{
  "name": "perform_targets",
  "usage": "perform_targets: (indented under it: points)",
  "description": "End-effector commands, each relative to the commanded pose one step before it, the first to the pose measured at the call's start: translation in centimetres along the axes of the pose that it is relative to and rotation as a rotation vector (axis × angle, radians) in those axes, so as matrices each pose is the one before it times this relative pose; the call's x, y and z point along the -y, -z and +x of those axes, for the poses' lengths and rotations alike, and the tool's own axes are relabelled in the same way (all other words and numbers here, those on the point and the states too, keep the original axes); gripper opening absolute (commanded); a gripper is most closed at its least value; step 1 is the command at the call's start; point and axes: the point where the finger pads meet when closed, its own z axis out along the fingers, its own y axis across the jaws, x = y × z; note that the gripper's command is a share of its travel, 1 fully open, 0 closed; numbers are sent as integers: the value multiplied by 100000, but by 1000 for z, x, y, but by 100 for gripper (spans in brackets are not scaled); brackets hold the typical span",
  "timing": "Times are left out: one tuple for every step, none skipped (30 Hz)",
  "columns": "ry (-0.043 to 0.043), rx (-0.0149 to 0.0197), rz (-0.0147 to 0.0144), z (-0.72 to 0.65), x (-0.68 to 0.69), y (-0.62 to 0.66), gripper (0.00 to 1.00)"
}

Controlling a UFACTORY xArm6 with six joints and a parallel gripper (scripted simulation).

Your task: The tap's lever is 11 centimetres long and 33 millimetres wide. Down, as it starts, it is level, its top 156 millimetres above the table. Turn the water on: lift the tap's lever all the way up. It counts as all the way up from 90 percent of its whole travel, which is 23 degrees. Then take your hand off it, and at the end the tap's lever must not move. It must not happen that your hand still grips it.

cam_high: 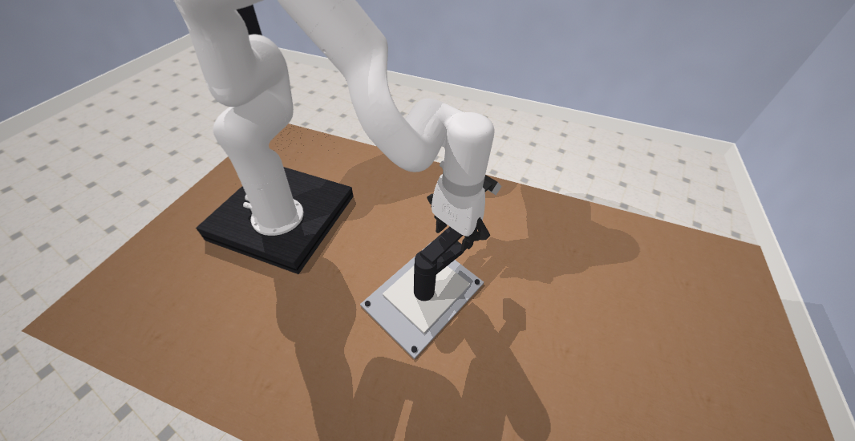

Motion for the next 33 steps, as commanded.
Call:
perform_targets:
  points:
    - [9, -188, -387, 63, -123, 134, 73]
    - [0, 0, 0, 0, 0, 0, 73]
    - [0, 0, 0, 0, 0, 0, 73]
    - [0, 0, 0, 0, 0, 0, 73]
    - [0, 0, 0, 0, 0, 0, 73]
    - [0, 0, 0, 0, 0, 0, 73]
    - [0, 0, 0, 0, 0, 0, 73]
    - [0, 0, 0, 0, 0, 0, 73]
    - [0, 0, 0, 0, 0, 0, 73]
    - [0, 0, 0, 0, 0, 0, 73]
    - [0, 0, 0, 0, 0, 0, 73]
    - [0, 0, 0, 0, 0, 0, 73]
    - [0, 0, 0, 0, 0, 0, 73]
    - [0, 0, 0, 0, 0, 0, 0]
    - [0, 0, 0, 0, 0, 0, 0]
    - [0, 0, 0, 0, 0, 0, 0]
    - [0, 0, 0, 0, 0, 0, 0]
    - [0, 0, 0, 0, 0, 0, 0]
    - [0, 0, 0, 0, 0, 0, 0]
    - [0, 0, 0, 0, 0, 0, 0]
    - [0, 0, 0, 0, 0, 0, 0]
    - [0, 0, 0, 0, 0, 0, 0]
    - [0, 0, 0, 0, 0, 0, 0]
    - [0, 0, 0, 0, 0, 0, 0]
    - [0, 0, 0, 0, 0, 0, 0]
    - [0, 0, 0, 0, 0, 0, 0]
    - [0, 0, 0, 0, 0, 0, 0]
    - [0, 0, 0, 0, 0, 0, 0]
    - [0, 0, 0, 0, 0, 0, 0]
    - [0, 0, 0, 0, 0, 0, 0]
    - [0, 0, 0, 0, 0, 0, 0]
    - [0, 0, 0, 0, 0, 0, 0]
    - [0, 0, 0, 0, 0, 0, 0]
